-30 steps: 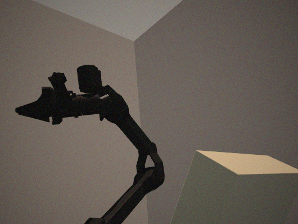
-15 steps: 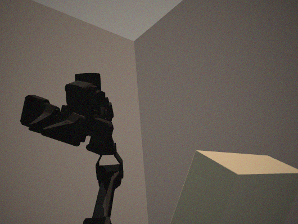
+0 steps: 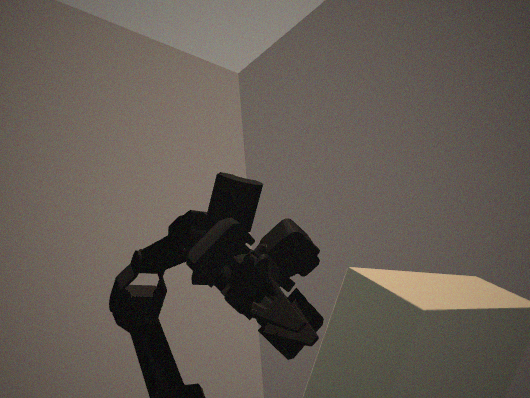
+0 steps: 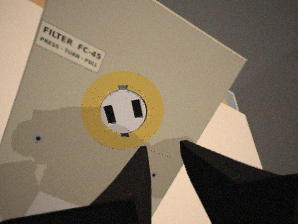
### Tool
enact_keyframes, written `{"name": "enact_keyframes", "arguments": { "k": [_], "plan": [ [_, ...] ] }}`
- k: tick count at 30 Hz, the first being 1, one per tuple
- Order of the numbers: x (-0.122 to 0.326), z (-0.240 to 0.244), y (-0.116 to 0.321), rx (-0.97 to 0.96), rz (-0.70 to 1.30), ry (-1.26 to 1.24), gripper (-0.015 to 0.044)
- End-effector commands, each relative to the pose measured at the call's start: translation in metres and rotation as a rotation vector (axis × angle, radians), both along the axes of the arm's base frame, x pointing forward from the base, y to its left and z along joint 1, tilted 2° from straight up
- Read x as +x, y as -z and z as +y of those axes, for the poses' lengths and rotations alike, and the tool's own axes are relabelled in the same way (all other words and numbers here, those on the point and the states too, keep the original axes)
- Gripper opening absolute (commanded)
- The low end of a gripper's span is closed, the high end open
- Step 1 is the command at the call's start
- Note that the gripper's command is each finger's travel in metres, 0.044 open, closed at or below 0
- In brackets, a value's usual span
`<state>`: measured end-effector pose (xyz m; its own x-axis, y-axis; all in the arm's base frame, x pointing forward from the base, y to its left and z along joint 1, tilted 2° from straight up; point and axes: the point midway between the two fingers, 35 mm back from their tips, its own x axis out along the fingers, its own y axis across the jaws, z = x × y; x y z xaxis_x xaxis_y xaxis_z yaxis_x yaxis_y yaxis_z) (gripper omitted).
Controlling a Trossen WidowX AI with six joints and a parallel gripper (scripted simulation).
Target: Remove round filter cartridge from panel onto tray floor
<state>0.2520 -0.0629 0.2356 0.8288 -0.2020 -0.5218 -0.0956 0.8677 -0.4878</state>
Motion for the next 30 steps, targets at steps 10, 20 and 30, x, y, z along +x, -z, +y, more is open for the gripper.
{"name": "enact_keyframes", "arguments": {
  "k": [10,20,30],
  "plan": [
    [0.005,0.019,0.009,-0.008,0.017,-0.102,0.0105],
    [0.016,0.018,0.014,-0.009,0.016,-0.102,0.0105],
    [0.03,0.016,0.022,-0.009,0.015,-0.102,0.0105]
  ]
}}
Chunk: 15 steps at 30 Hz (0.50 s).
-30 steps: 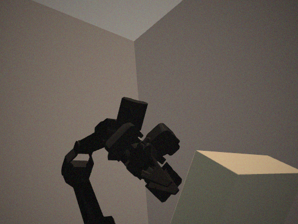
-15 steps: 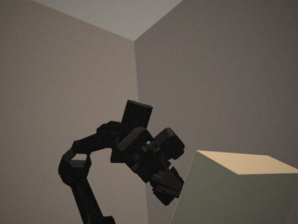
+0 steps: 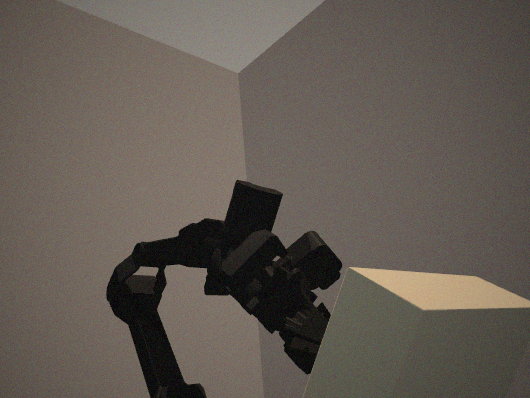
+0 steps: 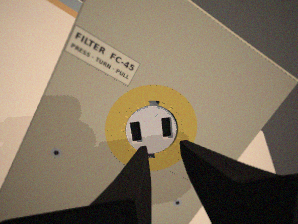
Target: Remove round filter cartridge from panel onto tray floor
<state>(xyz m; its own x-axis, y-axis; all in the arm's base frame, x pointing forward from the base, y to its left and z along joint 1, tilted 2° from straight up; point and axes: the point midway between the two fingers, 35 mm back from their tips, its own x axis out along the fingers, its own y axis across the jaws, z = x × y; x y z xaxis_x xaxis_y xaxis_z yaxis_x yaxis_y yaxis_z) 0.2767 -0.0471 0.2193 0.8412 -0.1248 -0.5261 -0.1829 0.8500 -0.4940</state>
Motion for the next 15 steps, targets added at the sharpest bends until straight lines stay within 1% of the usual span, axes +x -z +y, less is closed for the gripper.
{"name": "enact_keyframes", "arguments": {
  "k": [1,15],
  "plan": [
    [0.006,0.0,0.007,-0.001,0.008,-0.005,0.0105],
    [0.025,-0.003,0.02,-0.001,0.006,-0.005,0.0105]
  ]
}}
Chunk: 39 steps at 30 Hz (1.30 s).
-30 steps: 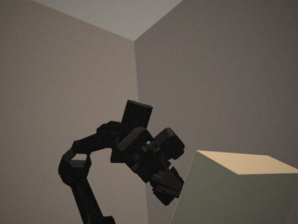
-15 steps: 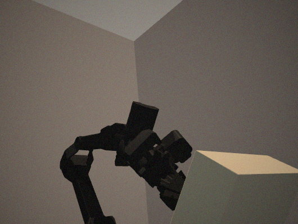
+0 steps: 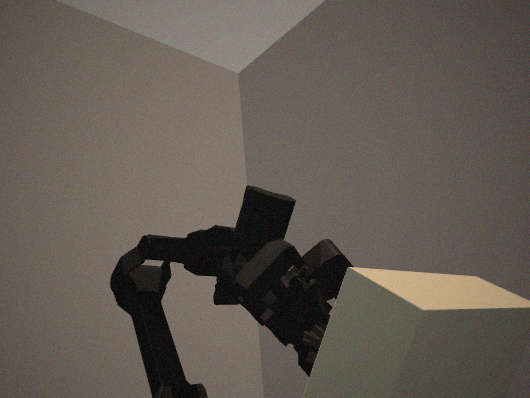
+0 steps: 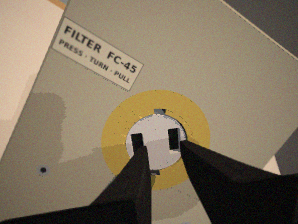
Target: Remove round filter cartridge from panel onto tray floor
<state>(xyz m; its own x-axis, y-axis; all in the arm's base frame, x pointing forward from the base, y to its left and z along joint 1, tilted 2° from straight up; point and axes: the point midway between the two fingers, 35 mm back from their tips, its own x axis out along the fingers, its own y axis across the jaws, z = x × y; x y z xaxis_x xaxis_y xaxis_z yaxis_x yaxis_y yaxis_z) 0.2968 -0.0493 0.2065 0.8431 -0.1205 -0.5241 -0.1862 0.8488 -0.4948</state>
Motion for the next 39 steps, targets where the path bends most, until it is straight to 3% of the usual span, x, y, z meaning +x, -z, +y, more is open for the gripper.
{"name": "enact_keyframes", "arguments": {
  "k": [1,39],
  "plan": [
    [0.0057,-0.0009,0.008,-0.001,0.008,0.001,0.0105],
    [0.0099,-0.0018,0.0111,-0.001,0.008,0.001,0.0105]
  ]
}}
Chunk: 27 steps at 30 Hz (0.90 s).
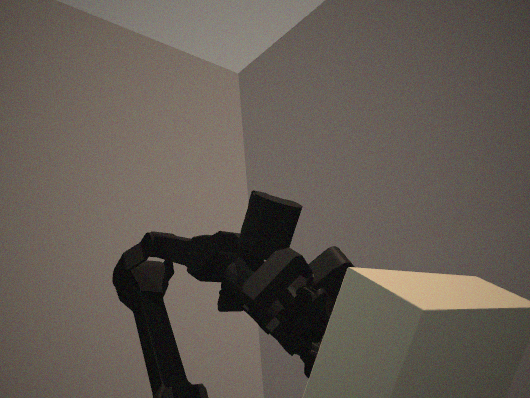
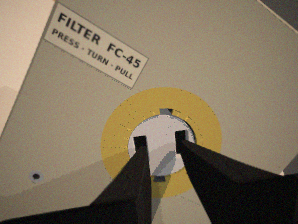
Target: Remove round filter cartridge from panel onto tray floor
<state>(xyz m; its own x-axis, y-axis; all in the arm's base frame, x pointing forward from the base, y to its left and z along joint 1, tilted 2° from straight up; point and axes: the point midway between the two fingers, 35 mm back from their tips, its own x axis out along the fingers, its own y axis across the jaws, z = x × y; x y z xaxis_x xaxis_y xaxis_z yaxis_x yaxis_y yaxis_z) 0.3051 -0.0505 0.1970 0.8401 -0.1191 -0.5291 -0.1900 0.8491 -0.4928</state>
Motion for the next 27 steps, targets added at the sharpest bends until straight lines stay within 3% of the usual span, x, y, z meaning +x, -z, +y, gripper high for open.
{"name": "enact_keyframes", "arguments": {
  "k": [1,27],
  "plan": [
    [0.0016,-0.0005,0.0015,-0.002,0.002,0.002,0.0105],
    [0.0104,-0.0019,0.0073,-0.002,0.002,0.002,0.0105]
  ]
}}
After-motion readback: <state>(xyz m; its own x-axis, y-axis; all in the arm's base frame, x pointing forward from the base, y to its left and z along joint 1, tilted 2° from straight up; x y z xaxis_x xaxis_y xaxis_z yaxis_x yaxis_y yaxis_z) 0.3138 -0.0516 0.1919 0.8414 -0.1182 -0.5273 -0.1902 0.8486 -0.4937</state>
